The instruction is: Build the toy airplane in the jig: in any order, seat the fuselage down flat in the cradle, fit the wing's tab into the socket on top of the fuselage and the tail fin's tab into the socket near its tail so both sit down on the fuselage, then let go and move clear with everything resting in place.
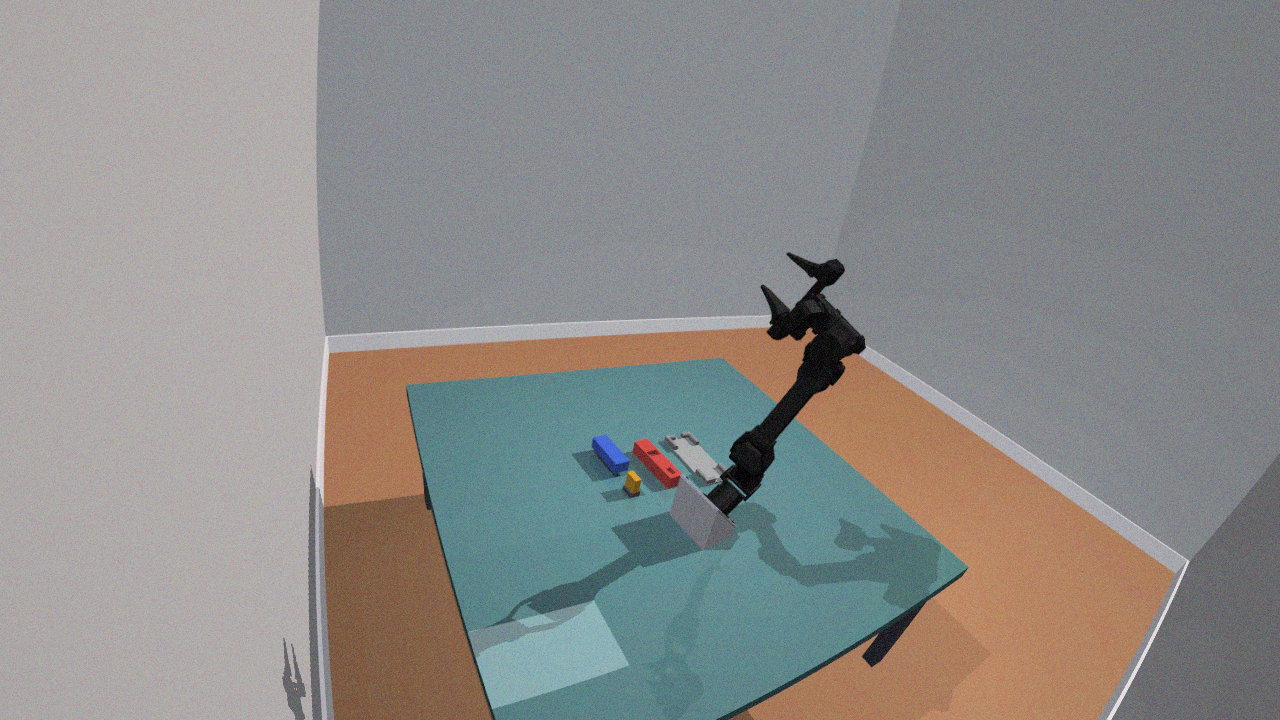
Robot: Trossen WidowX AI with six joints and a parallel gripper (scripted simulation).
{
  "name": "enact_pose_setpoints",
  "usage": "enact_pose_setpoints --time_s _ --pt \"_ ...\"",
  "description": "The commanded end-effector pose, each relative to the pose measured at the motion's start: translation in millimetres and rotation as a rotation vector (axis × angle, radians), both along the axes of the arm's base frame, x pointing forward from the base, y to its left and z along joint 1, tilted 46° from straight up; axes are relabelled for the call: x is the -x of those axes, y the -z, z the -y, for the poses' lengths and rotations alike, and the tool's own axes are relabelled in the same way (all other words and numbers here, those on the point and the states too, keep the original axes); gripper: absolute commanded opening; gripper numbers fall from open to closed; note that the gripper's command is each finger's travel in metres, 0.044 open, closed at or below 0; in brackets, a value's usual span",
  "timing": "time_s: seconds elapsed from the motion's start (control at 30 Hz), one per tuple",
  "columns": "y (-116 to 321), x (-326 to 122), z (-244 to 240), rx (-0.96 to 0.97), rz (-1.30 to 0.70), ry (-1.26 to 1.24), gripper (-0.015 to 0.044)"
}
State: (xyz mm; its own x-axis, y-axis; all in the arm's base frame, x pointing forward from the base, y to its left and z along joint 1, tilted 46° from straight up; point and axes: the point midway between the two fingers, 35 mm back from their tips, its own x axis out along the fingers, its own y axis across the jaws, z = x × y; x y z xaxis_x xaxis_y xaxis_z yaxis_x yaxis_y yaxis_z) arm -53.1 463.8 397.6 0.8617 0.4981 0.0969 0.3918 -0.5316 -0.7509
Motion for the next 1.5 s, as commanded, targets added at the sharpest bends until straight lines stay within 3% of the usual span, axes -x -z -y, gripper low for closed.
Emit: enact_pose_setpoints --time_s 0.0,0.43,0.67,1.07,1.47 --pt "0.0 0.0 0.0 0.000 0.000 0.000 0.0426" --pt "-131.4 41.4 102.2 -0.557 -0.093 -0.329 0.0440" --pt "-183.7 34.4 167.4 -0.835 -0.164 -0.444 0.0440" --pt "-244.9 -50.6 320.5 -1.525 -0.360 -0.561 0.0440" --pt "-222.6 -180.5 435.2 -2.118 -0.603 -0.488 0.0440"
